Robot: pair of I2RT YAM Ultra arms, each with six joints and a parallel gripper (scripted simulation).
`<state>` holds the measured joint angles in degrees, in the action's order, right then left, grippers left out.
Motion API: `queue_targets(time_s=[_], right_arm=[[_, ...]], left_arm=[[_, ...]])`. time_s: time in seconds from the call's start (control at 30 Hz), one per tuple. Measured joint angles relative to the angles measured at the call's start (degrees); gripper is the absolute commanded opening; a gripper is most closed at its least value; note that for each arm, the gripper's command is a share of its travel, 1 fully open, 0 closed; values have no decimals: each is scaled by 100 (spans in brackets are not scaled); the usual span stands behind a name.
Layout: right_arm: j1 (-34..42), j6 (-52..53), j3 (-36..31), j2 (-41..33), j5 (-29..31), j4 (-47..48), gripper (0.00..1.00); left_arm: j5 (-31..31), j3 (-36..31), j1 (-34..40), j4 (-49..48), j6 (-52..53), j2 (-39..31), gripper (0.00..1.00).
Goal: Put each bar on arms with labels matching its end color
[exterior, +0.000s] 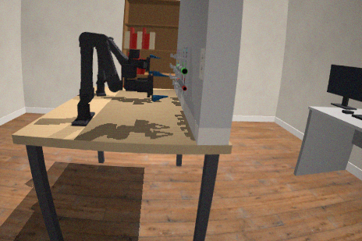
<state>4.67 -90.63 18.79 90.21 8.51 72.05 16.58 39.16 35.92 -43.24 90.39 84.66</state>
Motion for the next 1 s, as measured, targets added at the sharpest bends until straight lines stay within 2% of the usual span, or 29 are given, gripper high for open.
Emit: queue_targets(time_s=[1.0], right_arm=[[1215,0,-15,-979,1095,-1158,100]], left_arm=[[0,0,0,0,0,0,100]])
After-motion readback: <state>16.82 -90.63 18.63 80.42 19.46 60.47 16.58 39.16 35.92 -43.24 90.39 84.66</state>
